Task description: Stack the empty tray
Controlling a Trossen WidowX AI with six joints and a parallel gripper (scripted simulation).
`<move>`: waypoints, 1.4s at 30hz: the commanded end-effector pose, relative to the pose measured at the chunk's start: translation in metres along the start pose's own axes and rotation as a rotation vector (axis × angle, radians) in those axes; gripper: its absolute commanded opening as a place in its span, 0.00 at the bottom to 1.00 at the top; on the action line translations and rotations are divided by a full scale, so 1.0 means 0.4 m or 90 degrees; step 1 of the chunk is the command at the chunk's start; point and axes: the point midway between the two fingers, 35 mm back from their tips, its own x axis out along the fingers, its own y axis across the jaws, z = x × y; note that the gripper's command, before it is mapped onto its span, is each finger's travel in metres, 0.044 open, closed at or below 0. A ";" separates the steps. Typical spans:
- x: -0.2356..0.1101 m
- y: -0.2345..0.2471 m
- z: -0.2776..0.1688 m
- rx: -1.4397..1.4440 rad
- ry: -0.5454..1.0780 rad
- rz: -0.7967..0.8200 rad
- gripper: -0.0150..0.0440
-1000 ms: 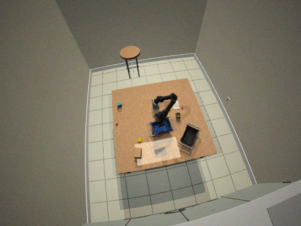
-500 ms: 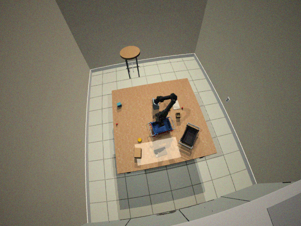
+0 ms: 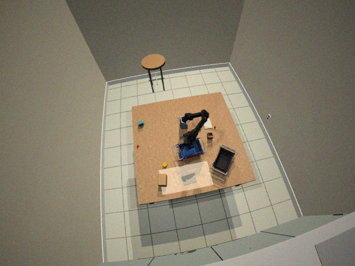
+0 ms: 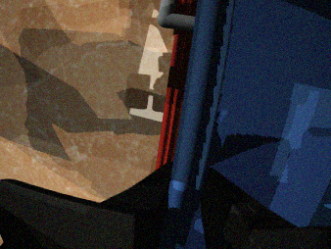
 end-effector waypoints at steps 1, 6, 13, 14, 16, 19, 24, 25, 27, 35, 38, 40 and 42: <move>0.014 0.012 0.008 0.004 -0.001 0.018 0.25; 0.006 0.003 0.002 0.001 0.000 0.003 0.25; 0.033 0.018 0.009 0.004 -0.002 0.018 0.25; 0.033 0.018 0.009 0.004 -0.002 0.018 0.25; 0.033 0.018 0.009 0.004 -0.002 0.018 0.25; 0.033 0.018 0.009 0.004 -0.002 0.018 0.25; 0.033 0.018 0.009 0.004 -0.002 0.018 0.25; 0.033 0.018 0.009 0.004 -0.002 0.018 0.25; 0.033 0.018 0.009 0.004 -0.002 0.018 0.25; 0.033 0.018 0.009 0.004 -0.002 0.018 0.25; 0.033 0.018 0.009 0.004 -0.002 0.018 0.25; 0.033 0.018 0.009 0.004 -0.002 0.018 0.25; 0.033 0.018 0.009 0.004 -0.002 0.018 0.25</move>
